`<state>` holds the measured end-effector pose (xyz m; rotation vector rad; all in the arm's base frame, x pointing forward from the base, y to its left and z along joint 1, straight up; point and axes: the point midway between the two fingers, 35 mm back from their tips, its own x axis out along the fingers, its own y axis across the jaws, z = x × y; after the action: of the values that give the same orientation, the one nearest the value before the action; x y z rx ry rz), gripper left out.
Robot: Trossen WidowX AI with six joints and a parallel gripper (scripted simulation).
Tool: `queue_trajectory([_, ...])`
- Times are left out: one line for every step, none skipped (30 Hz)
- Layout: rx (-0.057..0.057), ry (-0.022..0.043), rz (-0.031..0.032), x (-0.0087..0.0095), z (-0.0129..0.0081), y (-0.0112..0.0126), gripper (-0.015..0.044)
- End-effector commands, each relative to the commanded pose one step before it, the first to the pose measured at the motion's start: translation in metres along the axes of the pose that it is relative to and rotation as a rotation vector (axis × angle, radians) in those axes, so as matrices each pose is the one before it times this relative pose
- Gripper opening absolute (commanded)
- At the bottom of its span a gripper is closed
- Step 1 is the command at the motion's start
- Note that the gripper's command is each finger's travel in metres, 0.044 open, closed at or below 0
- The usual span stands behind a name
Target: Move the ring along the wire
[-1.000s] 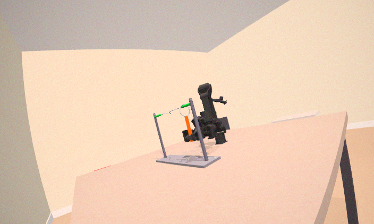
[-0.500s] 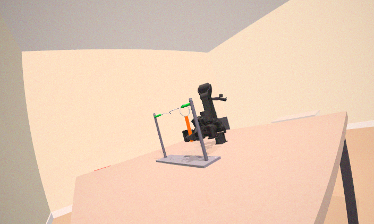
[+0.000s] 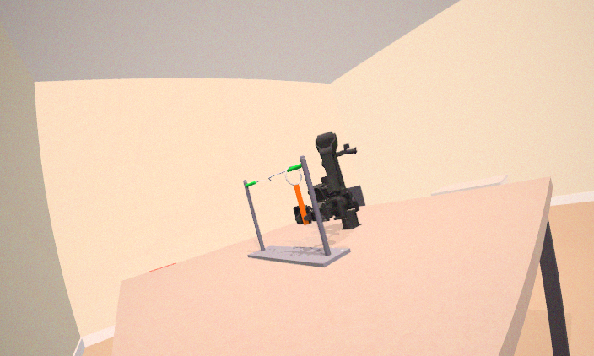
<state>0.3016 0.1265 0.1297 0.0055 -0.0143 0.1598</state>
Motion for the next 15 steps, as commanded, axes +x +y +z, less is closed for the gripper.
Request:
queue_trajectory([-0.0006,-0.00205,-0.00164,-0.01637,0.00069,-0.00049,0.016])
queue_trajectory([-0.0003,0.00048,-0.00028,-0.00395,-0.00022,-0.0002,0.016])
queue_trajectory([-0.0003,0.00048,-0.00028,-0.00395,-0.00025,-0.00028,0.016])
queue_trajectory([-0.0003,0.00047,-0.00028,-0.00392,-0.00028,-0.00035,0.016])
queue_trajectory([-0.0003,0.00037,-0.00022,-0.00308,-0.00024,-0.00033,0.016])
queue_trajectory([-0.0002,0.00023,-0.00014,-0.00187,-0.00015,-0.00022,0.016])
queue_trajectory([-0.0001,0.00008,-0.00005,-0.00062,-0.00005,-0.00008,0.016])
queue_trajectory([0.0,0.0,0.0,0.0,0.0,0.0,0.016])
queue_trajectory([0.0,0.0,0.0,0.0,0.0,0.0,0.016])
queue_trajectory([0.0,0.0,0.0,0.0,0.0,0.0,0.016])
queue_trajectory([0.0,0.0,0.0,0.0,0.0,0.0,0.016])
queue_trajectory([0.0,0.0,0.0,0.0,0.0,0.0,0.016])
queue_trajectory([0.0,0.0,0.0,0.0,0.0,0.0,0.016])
queue_trajectory([0.0,0.0,0.0,0.0,0.0,0.0,0.016])
queue_trajectory([0.0,0.0,0.0,0.0,0.0,0.0,0.016])
